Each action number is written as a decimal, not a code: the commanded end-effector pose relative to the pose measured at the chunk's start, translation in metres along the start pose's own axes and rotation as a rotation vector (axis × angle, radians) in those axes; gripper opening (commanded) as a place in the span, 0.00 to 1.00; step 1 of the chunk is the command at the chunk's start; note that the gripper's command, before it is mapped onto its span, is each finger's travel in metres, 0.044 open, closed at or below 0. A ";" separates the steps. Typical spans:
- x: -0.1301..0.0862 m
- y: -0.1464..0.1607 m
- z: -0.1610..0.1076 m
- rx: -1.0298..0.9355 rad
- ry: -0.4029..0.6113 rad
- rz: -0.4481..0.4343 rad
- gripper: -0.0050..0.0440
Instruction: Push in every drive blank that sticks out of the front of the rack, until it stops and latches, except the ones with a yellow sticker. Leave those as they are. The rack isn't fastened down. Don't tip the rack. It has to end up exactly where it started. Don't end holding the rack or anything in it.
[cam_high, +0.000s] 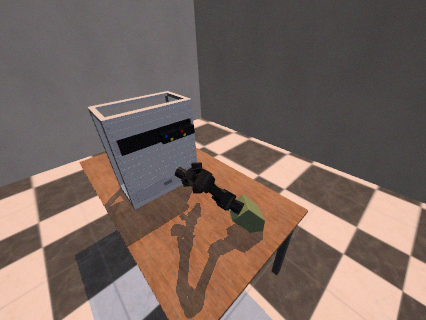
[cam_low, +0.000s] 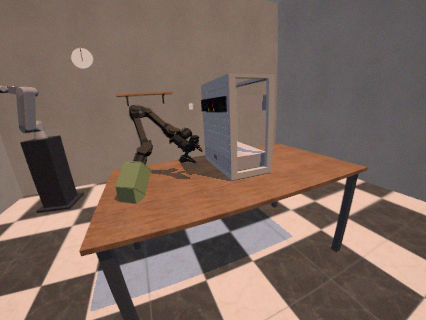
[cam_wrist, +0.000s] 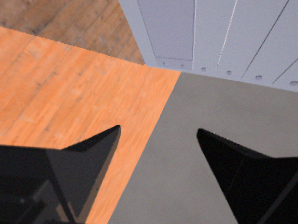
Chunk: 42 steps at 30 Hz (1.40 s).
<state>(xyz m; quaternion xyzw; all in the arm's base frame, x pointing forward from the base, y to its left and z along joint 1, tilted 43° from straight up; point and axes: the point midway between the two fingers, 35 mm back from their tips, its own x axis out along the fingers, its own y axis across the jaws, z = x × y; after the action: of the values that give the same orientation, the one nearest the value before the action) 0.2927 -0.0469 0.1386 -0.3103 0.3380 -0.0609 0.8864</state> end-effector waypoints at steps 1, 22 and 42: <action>-0.003 -0.004 0.004 0.006 -0.014 -0.010 0.92; -0.003 -0.004 0.004 0.006 -0.014 -0.010 1.00; -0.003 -0.004 0.004 0.011 -0.016 -0.008 1.00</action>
<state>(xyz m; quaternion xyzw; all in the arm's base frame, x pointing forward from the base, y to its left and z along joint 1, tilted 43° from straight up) 0.2927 -0.0471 0.1386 -0.3102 0.3381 -0.0611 0.8864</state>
